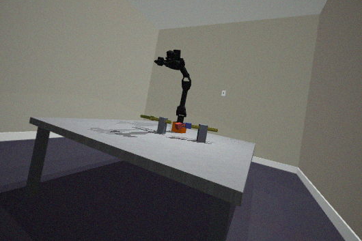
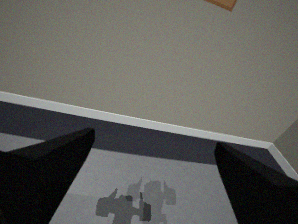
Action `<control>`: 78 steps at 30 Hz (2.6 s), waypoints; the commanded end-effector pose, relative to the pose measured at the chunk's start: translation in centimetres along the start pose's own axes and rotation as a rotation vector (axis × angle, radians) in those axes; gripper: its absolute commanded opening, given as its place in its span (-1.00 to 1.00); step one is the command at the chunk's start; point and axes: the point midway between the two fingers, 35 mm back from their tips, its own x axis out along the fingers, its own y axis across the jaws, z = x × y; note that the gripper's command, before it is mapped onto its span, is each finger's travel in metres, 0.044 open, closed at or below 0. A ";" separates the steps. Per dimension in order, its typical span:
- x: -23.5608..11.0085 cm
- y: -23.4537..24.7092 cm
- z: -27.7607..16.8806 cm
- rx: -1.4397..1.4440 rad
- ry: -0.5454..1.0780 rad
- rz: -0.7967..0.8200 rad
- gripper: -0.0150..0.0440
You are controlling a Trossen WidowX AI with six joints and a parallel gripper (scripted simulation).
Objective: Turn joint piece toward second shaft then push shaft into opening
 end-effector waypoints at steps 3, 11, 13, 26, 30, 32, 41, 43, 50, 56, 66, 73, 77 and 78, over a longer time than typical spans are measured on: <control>2.3 3.4 -4.7 0.008 0.179 0.091 1.00; 3.8 7.6 -11.2 0.018 0.433 0.189 1.00; 3.9 8.5 -12.8 0.020 0.498 0.209 1.00; 2.4 13.7 -22.7 0.030 0.931 0.285 1.00; 1.3 14.8 -25.3 0.030 1.060 0.288 1.00; 0.7 15.2 -26.4 0.029 1.125 0.286 1.00; -0.8 16.1 -28.8 0.023 1.266 0.274 1.00; -0.8 16.1 -28.9 0.040 1.269 0.262 1.00; -0.5 16.3 -29.5 0.213 1.292 0.133 1.00; -0.2 16.5 -30.0 0.364 1.305 0.018 1.00; 0.0 16.7 -30.4 0.477 1.309 -0.069 1.00; 1.1 17.5 -33.5 0.477 1.309 -0.069 1.00; 1.7 17.9 -35.5 0.477 1.310 -0.070 1.00; 1.8 18.0 -36.0 0.477 1.310 -0.070 1.00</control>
